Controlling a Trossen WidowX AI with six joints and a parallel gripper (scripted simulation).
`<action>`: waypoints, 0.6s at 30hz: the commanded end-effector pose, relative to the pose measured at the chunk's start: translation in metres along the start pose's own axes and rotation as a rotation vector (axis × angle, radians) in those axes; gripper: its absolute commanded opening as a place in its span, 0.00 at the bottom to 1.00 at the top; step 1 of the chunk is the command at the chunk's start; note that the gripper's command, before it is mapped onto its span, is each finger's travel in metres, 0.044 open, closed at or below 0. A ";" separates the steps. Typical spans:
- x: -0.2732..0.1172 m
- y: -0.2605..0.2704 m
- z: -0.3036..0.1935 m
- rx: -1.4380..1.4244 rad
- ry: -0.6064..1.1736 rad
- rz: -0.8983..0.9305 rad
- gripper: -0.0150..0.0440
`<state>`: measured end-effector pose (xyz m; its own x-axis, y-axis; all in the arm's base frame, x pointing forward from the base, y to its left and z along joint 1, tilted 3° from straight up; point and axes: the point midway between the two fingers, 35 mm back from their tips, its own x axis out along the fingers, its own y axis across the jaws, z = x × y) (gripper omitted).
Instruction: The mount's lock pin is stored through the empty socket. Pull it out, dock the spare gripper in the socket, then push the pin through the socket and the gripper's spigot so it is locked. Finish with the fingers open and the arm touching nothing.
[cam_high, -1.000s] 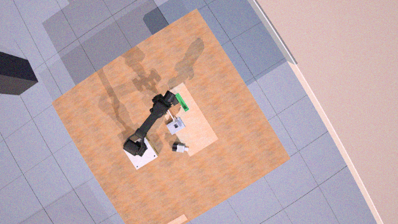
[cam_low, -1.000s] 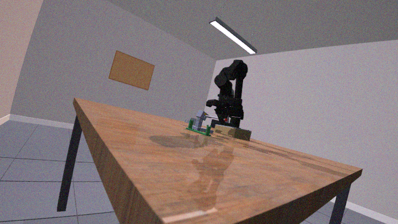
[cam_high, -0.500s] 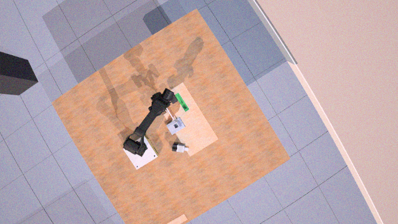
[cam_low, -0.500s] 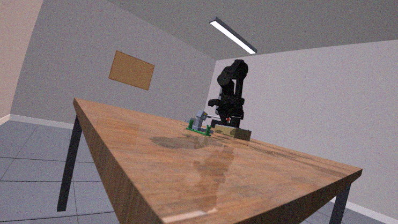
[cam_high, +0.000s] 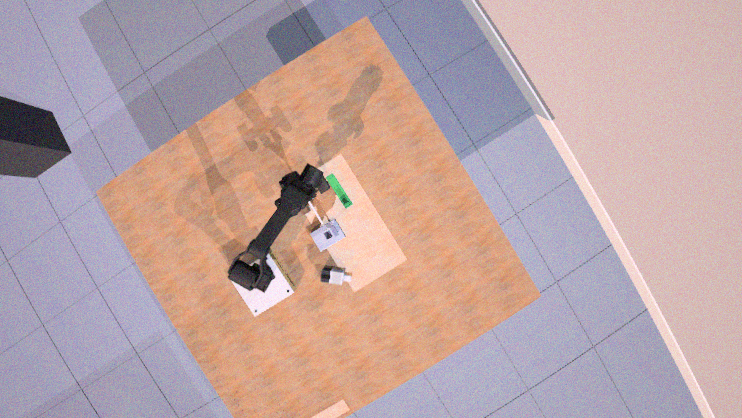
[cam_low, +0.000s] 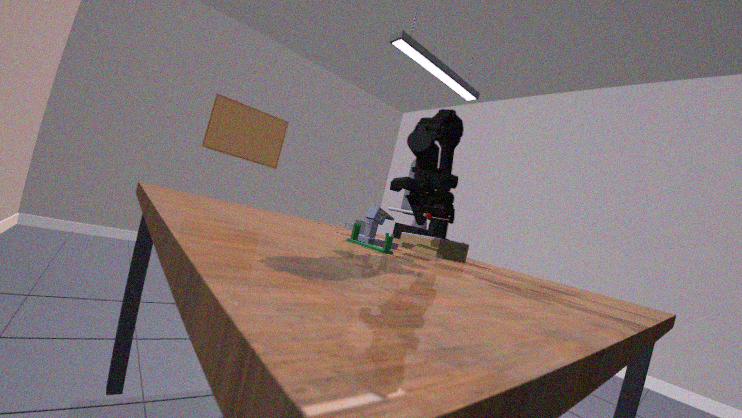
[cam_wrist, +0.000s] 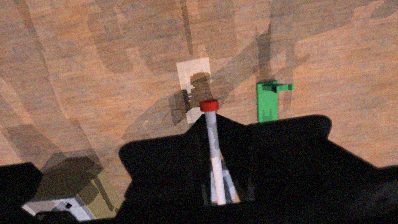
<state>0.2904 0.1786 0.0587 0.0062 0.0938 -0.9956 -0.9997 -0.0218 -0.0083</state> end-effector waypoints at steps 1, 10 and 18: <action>-0.008 0.000 0.001 0.001 -0.001 -0.001 0.25; -0.003 -0.004 0.003 -0.001 0.000 0.000 0.25; -0.007 -0.026 0.015 -0.006 -0.001 -0.001 0.25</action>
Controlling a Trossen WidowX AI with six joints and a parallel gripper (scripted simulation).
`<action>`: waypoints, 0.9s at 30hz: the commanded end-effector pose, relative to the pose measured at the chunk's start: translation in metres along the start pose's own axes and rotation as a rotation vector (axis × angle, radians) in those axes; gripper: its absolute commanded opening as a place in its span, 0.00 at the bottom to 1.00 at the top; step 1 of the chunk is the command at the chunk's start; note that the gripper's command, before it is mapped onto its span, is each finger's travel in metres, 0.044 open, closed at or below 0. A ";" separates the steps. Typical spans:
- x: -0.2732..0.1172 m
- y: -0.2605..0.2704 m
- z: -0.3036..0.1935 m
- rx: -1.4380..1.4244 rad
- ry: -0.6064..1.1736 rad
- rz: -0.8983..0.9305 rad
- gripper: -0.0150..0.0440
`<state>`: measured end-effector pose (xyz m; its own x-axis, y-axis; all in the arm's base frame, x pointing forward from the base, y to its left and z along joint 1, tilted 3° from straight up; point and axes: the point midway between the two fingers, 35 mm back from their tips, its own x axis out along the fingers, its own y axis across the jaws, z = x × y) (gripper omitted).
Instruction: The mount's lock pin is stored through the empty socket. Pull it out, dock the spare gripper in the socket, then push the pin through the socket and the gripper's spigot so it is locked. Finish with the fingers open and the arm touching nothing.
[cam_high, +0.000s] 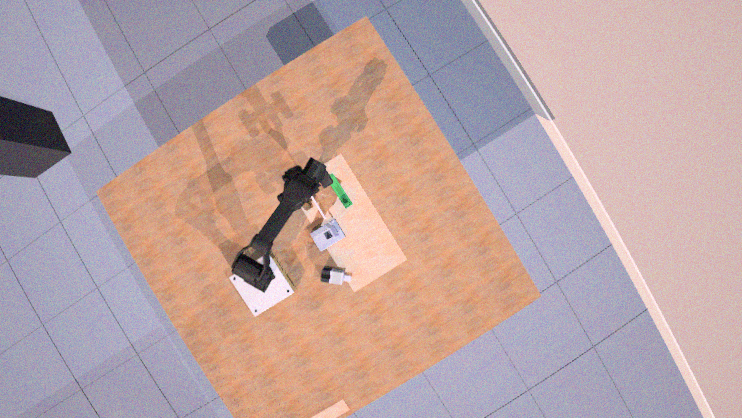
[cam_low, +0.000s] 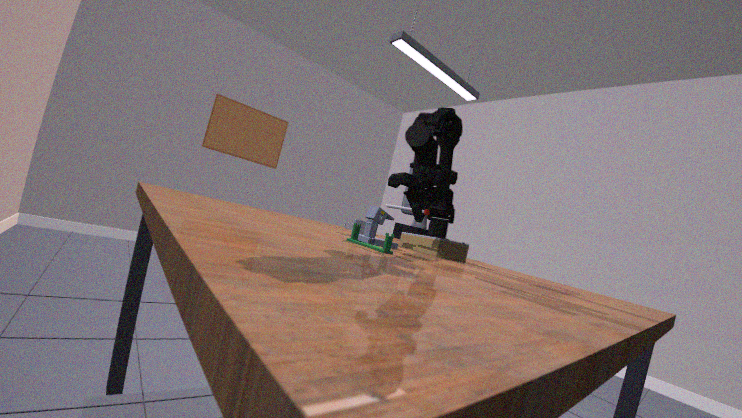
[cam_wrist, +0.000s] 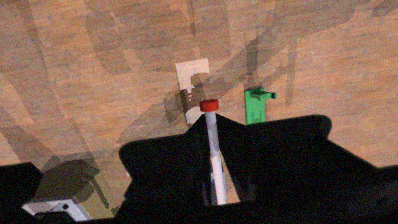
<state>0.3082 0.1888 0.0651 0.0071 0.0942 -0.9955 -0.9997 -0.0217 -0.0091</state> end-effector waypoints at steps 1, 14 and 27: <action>-0.002 -0.011 0.006 -0.007 -0.001 0.000 0.25; -0.005 -0.044 0.024 -0.015 -0.002 -0.002 0.25; -0.004 -0.074 0.039 -0.024 -0.003 -0.004 0.25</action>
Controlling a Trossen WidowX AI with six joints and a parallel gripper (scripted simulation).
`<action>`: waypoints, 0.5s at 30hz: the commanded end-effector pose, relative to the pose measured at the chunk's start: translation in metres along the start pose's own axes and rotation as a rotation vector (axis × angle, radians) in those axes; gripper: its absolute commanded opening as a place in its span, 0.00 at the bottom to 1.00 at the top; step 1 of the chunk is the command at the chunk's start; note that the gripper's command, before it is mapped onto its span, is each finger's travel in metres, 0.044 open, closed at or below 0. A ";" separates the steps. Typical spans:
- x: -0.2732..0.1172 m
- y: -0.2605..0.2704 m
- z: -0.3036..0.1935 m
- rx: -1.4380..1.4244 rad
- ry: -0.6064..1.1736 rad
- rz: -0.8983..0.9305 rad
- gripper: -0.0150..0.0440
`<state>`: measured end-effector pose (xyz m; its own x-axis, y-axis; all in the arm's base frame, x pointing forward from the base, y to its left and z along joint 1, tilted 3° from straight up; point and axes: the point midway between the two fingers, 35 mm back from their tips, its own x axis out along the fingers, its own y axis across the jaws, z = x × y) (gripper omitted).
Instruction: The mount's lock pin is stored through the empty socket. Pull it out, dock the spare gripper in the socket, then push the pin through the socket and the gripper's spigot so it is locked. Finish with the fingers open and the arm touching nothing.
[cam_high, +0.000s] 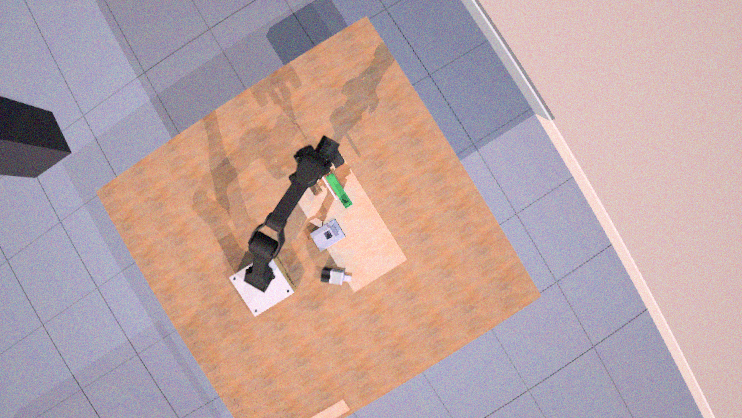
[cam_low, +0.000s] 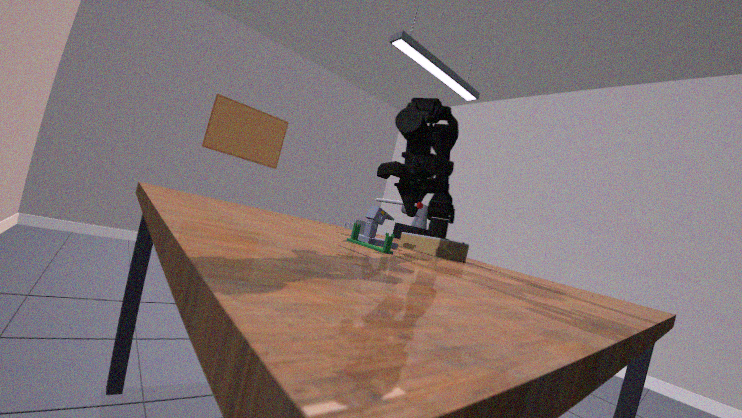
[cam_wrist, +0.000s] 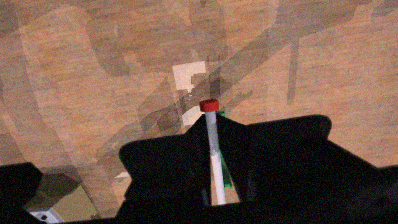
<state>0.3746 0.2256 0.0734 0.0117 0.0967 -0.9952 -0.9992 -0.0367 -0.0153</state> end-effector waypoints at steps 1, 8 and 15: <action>0.001 -0.009 0.004 -0.009 -0.001 0.001 0.25; 0.003 -0.016 0.008 -0.012 -0.001 0.000 0.25; 0.013 -0.017 0.006 -0.012 0.000 0.000 0.25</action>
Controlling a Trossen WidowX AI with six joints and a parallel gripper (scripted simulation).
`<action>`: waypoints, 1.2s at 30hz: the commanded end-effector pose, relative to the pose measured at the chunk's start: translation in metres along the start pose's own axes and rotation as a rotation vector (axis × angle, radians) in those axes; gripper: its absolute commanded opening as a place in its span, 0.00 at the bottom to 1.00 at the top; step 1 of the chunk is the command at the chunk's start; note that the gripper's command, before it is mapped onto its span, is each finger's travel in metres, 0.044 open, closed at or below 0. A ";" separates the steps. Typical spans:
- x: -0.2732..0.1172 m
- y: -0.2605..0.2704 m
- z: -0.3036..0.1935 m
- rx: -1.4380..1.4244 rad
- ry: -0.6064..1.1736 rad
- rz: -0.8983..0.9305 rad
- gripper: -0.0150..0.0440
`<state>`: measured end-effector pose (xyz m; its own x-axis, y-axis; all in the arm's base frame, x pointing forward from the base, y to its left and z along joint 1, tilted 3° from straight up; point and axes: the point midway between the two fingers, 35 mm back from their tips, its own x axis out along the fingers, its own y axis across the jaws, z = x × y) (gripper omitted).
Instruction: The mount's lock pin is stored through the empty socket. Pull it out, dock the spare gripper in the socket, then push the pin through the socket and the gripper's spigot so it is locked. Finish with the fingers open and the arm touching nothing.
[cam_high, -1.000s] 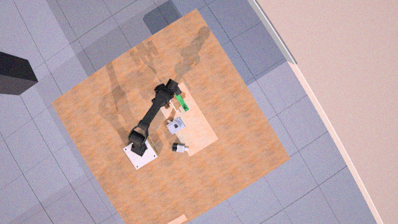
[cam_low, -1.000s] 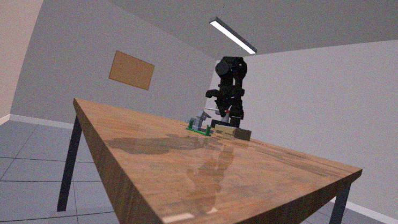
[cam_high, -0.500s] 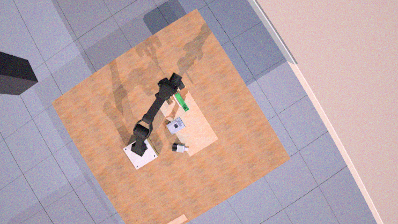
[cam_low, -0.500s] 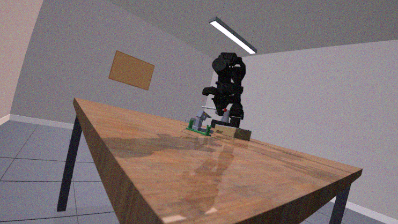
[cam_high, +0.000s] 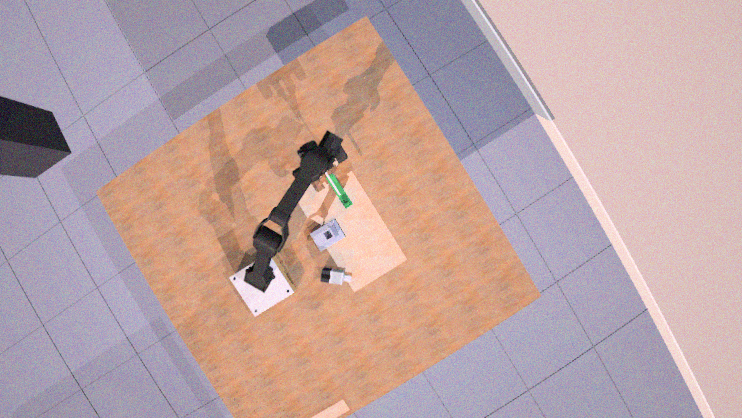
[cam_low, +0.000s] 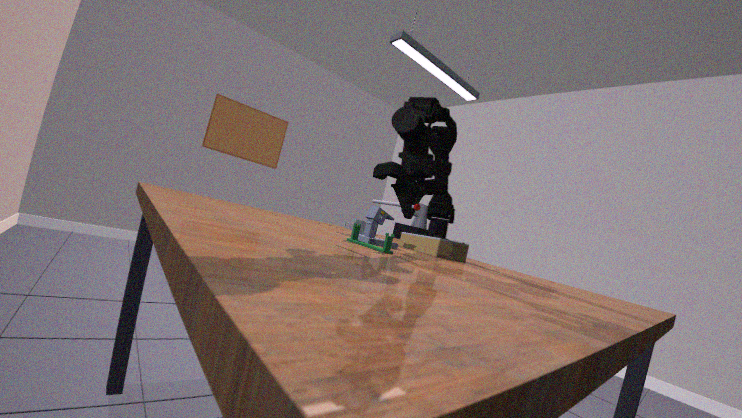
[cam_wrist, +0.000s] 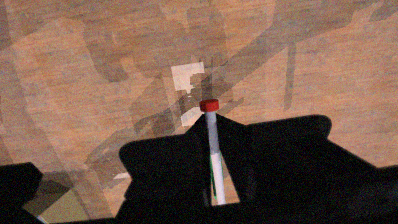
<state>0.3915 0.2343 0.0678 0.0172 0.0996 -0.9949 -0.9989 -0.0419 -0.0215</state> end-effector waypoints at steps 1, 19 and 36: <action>0.007 0.000 -0.001 -0.007 0.002 0.005 0.25; 0.033 0.000 -0.005 -0.008 -0.002 -0.004 0.25; 0.057 -0.001 -0.008 -0.009 -0.006 -0.012 0.25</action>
<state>0.3944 0.2324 0.0165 0.0316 0.1070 -0.9938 -0.9984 -0.0430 -0.0364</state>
